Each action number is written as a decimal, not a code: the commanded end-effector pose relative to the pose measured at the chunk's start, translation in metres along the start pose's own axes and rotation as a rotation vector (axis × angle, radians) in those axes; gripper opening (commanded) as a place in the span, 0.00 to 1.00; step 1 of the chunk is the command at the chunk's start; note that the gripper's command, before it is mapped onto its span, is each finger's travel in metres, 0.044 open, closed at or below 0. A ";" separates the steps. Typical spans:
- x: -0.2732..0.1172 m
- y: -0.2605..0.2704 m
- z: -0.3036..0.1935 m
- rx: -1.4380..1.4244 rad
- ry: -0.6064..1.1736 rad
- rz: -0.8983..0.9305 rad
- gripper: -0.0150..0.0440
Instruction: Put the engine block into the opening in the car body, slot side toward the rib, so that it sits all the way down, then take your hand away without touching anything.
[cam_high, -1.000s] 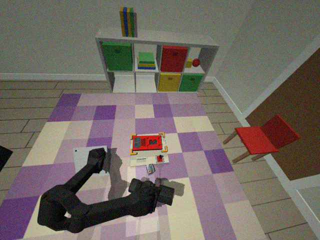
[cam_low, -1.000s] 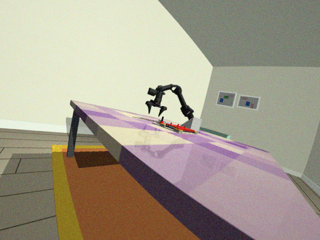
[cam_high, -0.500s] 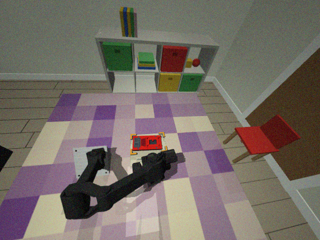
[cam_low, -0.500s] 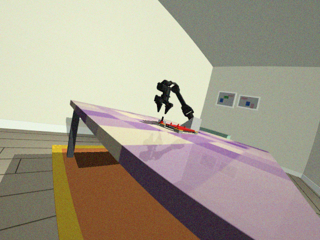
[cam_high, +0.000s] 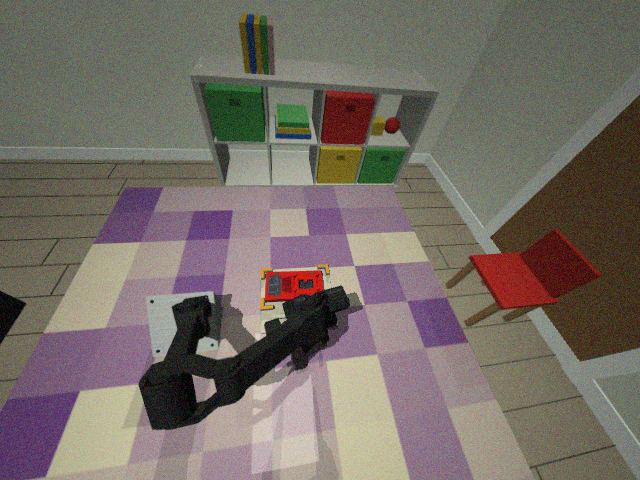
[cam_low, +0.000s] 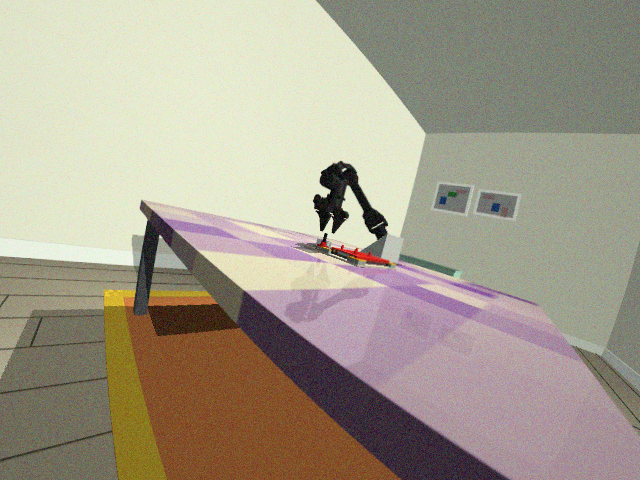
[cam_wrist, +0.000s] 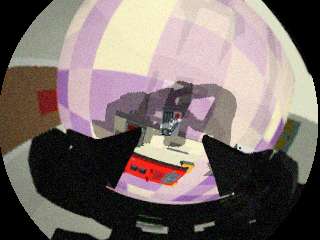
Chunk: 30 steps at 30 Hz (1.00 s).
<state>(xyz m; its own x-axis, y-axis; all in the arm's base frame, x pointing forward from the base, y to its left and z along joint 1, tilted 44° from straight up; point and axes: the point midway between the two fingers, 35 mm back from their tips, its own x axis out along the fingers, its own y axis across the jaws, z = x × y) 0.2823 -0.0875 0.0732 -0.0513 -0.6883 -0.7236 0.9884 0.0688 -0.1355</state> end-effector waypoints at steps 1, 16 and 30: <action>0.008 0.001 0.000 -0.009 -0.006 0.007 1.00; 0.033 0.002 0.000 -0.009 -0.007 0.007 1.00; 0.045 0.001 0.001 -0.008 -0.008 0.007 0.78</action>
<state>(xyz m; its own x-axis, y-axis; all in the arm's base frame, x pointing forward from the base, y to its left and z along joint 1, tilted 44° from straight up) 0.2817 -0.1179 0.0412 -0.0433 -0.6906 -0.7219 0.9885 0.0755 -0.1314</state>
